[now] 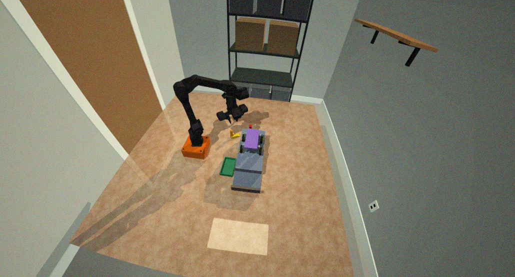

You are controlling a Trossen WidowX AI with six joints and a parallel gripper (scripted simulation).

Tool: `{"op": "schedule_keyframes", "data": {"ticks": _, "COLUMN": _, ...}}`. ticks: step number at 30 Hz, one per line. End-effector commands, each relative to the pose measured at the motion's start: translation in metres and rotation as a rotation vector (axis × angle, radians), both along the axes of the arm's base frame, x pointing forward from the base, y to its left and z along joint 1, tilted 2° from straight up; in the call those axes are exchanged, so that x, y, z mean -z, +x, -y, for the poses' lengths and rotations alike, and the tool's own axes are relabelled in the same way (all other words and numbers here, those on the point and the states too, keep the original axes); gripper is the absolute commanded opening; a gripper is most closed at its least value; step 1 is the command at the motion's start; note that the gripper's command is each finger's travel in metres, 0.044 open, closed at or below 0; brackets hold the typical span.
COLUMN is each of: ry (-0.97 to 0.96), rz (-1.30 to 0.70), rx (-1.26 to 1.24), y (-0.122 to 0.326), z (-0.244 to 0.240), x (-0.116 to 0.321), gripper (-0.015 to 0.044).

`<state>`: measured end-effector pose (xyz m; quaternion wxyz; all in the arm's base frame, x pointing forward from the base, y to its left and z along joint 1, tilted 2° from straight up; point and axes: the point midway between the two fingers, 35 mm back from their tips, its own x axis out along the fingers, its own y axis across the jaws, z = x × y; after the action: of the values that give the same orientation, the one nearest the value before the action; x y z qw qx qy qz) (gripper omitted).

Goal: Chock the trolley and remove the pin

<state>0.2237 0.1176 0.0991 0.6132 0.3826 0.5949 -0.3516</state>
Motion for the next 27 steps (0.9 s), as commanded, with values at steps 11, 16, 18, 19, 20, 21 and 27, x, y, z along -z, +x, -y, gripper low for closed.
{"op": "schedule_keyframes", "data": {"ticks": 11, "ry": 0.005, "rz": -0.060, "rx": 0.103, "y": -0.014, "z": 0.011, "x": 0.011, "gripper": 0.0190}}
{"op": "schedule_keyframes", "data": {"ticks": 16, "ry": 0.005, "rz": -0.060, "rx": 0.103, "y": -0.013, "z": 0.011, "x": 0.028, "gripper": 0.0190}}
{"op": "schedule_keyframes", "data": {"ticks": 18, "ry": 0.005, "rz": -0.060, "rx": 0.103, "y": -0.013, "z": 0.011, "x": 0.033, "gripper": 0.0190}}
{"op": "schedule_keyframes", "data": {"ticks": 19, "ry": 0.005, "rz": -0.060, "rx": 0.103, "y": -0.014, "z": 0.011, "x": 0.036, "gripper": 0.0190}}
{"op": "schedule_keyframes", "data": {"ticks": 20, "ry": 0.005, "rz": -0.060, "rx": 0.103, "y": -0.014, "z": 0.011, "x": 0.039, "gripper": 0.0190}}
{"op": "schedule_keyframes", "data": {"ticks": 21, "ry": 0.005, "rz": -0.060, "rx": 0.103, "y": -0.015, "z": 0.011, "x": 0.042, "gripper": 0.0190}}
{"op": "schedule_keyframes", "data": {"ticks": 27, "ry": 0.005, "rz": -0.060, "rx": 0.103, "y": -0.015, "z": 0.011, "x": 0.047, "gripper": 0.0190}}
